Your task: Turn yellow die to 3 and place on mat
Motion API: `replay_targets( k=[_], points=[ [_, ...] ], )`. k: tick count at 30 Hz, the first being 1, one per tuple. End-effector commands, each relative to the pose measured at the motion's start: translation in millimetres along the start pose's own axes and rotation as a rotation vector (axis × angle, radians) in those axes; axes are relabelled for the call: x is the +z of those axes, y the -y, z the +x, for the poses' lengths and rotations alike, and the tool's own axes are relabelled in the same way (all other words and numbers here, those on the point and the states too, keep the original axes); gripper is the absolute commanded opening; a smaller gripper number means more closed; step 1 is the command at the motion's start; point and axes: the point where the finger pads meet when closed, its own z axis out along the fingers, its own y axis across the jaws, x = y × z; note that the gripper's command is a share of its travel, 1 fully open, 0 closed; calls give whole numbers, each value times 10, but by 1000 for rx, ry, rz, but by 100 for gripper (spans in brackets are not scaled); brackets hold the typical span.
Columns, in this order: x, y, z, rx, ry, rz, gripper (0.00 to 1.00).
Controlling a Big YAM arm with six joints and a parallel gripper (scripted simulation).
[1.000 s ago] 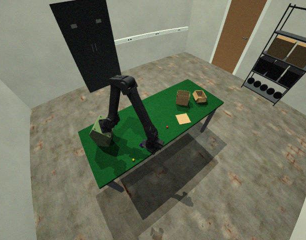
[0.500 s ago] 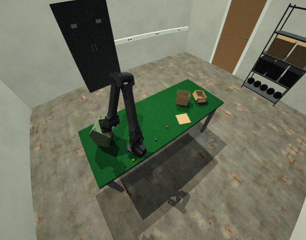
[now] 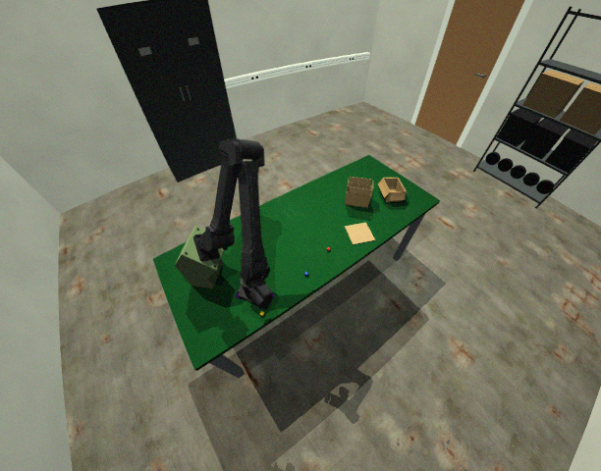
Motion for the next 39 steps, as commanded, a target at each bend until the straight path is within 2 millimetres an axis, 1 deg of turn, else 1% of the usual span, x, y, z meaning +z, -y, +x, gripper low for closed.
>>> replay_targets(
  k=[1,14,18,23,28,31,32,33,34,39],
  points=[
    [-9,25,-24,-32,2,13,100],
    [-2,25,-24,-5,2,13,100],
    [40,1,-35,32,9,3,100],
    [77,-14,-30,154,9,-4,100],
    [119,-13,-25,361,7,-6,100],
    [121,-13,-25,368,7,-6,100],
    [73,49,-30,409,1,19,100],
    [85,50,-29,467,2,19,100],
    [127,16,-26,521,4,5,100],
    [183,-11,-23,674,6,-7,100]
  ],
)
